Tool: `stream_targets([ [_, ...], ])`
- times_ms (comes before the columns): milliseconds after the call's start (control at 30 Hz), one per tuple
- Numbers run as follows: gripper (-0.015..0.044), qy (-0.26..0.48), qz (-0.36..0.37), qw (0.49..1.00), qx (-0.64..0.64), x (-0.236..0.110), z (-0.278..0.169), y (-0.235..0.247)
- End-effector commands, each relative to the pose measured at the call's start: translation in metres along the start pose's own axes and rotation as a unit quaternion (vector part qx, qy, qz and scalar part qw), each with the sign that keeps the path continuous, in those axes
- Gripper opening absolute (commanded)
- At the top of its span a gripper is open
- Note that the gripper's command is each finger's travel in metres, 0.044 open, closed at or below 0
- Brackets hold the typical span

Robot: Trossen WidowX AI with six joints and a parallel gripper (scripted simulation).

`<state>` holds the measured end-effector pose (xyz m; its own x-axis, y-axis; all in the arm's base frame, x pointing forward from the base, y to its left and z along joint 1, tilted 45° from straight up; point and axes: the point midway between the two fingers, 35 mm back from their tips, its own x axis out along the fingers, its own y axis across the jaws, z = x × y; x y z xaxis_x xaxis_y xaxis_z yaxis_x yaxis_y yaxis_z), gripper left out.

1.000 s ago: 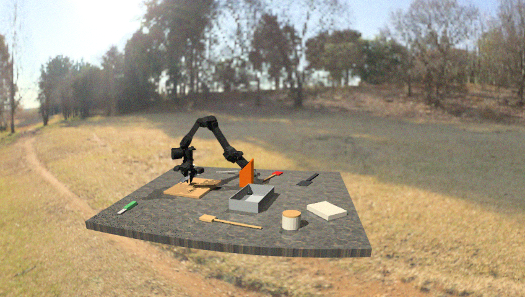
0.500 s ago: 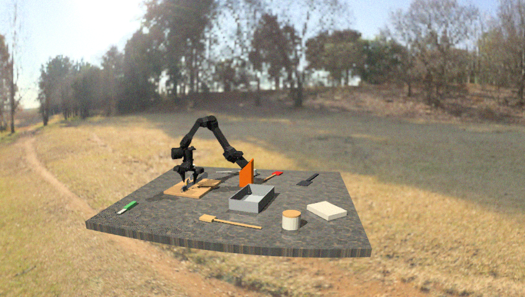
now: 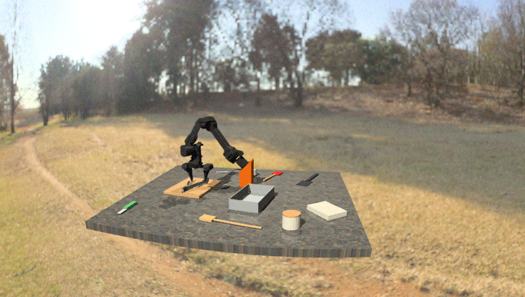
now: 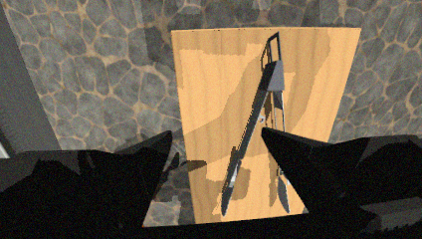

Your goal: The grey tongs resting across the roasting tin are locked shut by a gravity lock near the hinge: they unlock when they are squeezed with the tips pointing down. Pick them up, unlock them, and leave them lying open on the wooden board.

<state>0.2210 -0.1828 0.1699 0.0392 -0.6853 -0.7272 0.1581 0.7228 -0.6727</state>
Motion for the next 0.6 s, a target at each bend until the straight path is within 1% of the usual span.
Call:
stream_targets([
  [0, 0.044, 0.013, 0.001, 1.0, -0.011, -0.01, -0.008, 0.044],
  [100, 0.044, 0.011, -0.01, 1.0, -0.014, -0.023, -0.015, 0.072],
  [167, 0.044, 0.007, -0.018, 1.0, -0.016, -0.029, -0.019, 0.083],
  [333, 0.044, 0.006, -0.018, 1.0, -0.017, -0.035, -0.019, 0.084],
  [500, 0.044, 0.004, -0.01, 1.0, -0.018, -0.071, -0.015, 0.082],
  [567, 0.044, 0.003, -0.009, 1.0, -0.018, -0.079, -0.014, 0.081],
])
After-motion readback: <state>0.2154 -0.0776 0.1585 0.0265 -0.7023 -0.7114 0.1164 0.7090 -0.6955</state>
